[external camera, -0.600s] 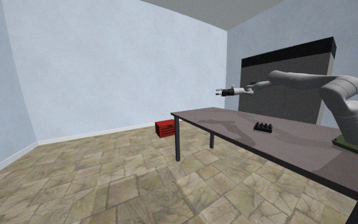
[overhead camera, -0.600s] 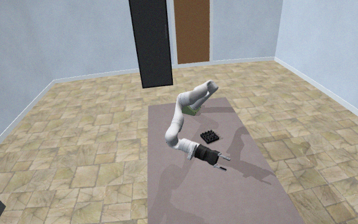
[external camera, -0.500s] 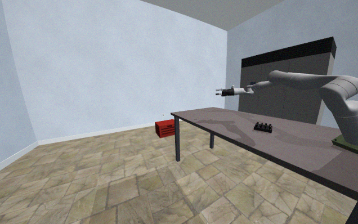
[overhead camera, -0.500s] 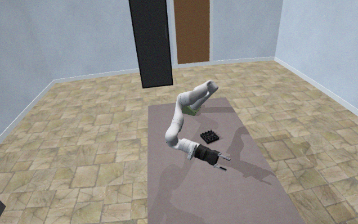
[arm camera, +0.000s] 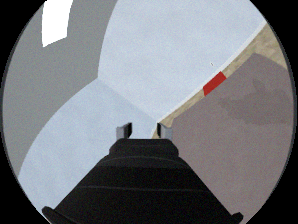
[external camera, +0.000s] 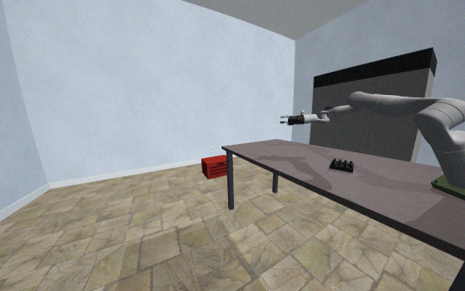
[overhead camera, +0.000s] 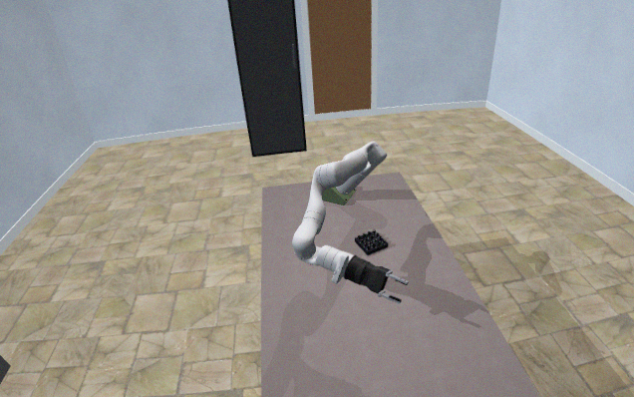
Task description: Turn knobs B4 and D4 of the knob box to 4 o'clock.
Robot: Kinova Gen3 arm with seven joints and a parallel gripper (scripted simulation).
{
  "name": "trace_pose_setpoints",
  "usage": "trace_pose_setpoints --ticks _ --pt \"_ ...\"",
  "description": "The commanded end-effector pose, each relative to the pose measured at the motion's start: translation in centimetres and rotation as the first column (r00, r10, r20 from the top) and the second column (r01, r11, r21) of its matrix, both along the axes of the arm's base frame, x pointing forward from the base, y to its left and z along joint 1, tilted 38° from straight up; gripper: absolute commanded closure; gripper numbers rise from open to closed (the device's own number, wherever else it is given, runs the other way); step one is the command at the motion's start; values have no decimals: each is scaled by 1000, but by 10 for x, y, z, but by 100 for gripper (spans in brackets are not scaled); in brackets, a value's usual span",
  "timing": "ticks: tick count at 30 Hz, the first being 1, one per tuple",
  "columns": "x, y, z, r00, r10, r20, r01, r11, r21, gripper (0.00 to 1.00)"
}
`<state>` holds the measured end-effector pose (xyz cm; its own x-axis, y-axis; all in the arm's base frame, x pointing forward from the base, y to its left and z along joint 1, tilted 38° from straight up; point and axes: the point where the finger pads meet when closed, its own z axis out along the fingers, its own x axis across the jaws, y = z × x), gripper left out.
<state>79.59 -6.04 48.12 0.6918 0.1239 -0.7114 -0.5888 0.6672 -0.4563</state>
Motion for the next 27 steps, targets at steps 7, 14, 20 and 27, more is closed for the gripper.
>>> trace_pose_setpoints --ticks 7,14,20,27 --pt "-2 0 5 1000 -3 3 3 1000 -9 0" --pt "-10 12 10 1000 2 -1 -2 999 -52 0" --pt "-18 25 14 1000 5 -6 -6 995 -99 0" --pt "-45 57 14 1000 10 -21 -15 974 -227 0"
